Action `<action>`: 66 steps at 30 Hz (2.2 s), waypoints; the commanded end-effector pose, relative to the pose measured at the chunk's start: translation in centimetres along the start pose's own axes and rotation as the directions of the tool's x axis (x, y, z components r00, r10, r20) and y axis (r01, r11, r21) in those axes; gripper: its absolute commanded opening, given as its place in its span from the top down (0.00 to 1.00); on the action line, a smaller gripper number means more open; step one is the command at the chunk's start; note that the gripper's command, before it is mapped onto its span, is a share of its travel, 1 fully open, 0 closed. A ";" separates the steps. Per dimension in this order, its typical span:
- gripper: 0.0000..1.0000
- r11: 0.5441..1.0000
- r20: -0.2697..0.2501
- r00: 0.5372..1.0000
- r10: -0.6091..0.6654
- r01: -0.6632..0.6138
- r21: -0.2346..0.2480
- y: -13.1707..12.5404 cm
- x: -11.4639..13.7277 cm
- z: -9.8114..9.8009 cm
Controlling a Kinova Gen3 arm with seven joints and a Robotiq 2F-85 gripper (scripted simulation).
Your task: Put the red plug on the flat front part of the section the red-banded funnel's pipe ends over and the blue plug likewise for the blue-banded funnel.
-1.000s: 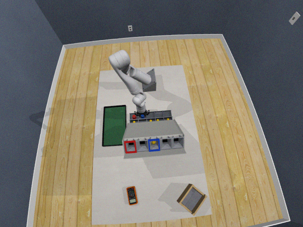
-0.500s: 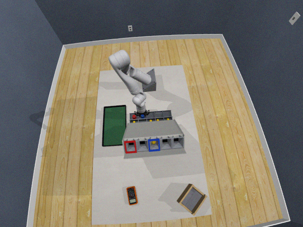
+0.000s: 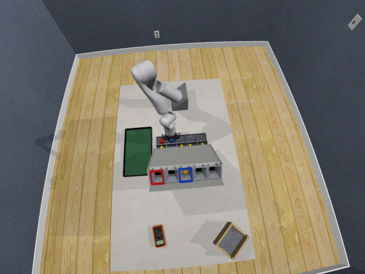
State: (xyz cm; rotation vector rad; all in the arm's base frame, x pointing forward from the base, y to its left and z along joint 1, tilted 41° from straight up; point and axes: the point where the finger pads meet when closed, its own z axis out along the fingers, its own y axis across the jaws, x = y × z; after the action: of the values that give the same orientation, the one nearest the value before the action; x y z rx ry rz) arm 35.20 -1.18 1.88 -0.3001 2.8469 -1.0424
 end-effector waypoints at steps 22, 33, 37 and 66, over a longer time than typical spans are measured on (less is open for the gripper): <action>0.35 1.000 0.001 1.000 0.000 0.000 -0.001 0.0 0.0 0.0; 0.35 1.000 0.001 1.000 0.000 0.000 -0.001 0.0 0.0 0.0; 0.35 1.000 0.001 1.000 0.000 0.000 -0.001 0.0 0.0 0.0; 0.35 1.000 0.001 1.000 0.003 -0.003 0.003 0.0 0.1 -4.1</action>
State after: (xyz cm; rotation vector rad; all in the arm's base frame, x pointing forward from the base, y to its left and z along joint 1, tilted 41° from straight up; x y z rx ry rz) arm 34.52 1.01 4.84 -0.2933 2.8430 -1.0479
